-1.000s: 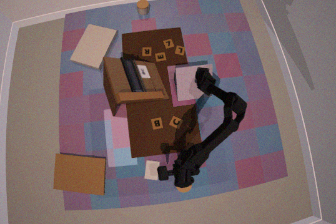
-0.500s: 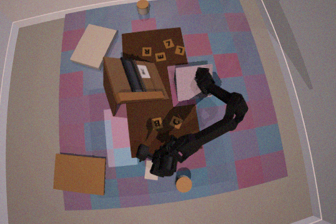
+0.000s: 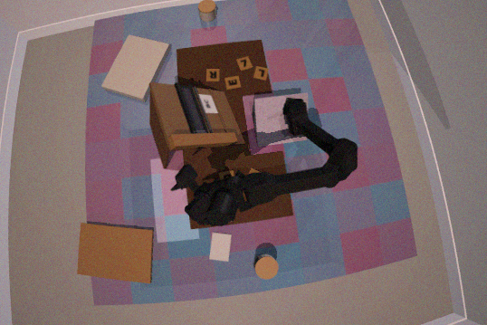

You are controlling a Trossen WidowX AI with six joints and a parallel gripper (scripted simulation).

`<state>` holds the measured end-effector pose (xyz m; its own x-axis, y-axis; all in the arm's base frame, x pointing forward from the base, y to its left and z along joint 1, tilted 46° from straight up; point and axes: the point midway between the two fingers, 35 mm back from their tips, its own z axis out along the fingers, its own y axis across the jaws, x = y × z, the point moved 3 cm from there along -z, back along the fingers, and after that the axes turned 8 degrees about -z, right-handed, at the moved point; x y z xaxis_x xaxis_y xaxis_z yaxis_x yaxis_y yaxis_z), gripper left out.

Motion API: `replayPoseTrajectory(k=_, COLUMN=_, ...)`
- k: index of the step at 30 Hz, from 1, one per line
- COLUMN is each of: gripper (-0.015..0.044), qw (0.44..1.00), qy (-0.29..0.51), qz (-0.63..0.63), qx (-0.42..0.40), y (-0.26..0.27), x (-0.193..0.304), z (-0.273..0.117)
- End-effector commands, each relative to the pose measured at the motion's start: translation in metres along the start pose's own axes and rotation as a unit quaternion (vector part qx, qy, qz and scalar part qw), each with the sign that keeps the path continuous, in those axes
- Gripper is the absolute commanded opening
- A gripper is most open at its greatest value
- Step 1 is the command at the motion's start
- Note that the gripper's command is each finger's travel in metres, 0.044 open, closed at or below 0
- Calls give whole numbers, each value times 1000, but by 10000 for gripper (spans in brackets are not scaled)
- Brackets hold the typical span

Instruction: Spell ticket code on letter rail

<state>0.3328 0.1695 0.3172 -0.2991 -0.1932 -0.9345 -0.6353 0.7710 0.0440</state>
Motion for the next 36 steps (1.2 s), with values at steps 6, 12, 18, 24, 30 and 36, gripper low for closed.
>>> replayPoseTrajectory(k=6, gripper=440, qw=988, qy=28, qz=66, qx=137, y=-99, x=38, z=-21)
replayPoseTrajectory(k=12, gripper=440, qw=974, qy=23, qz=56, qx=217, y=-156, x=45, z=-38)
replayPoseTrajectory(k=18, gripper=440, qw=965, qy=36, qz=57, qx=253, y=-206, x=64, z=-47)
replayPoseTrajectory(k=24, gripper=440, qw=961, qy=130, qz=88, qx=229, y=-228, x=140, z=-51)
replayPoseTrajectory(k=30, gripper=440, qw=961, qy=195, qz=109, qx=165, y=-233, x=208, z=-58)
replayPoseTrajectory(k=36, gripper=440, qw=963, qy=217, qz=153, qx=40, y=-217, x=297, z=-79)
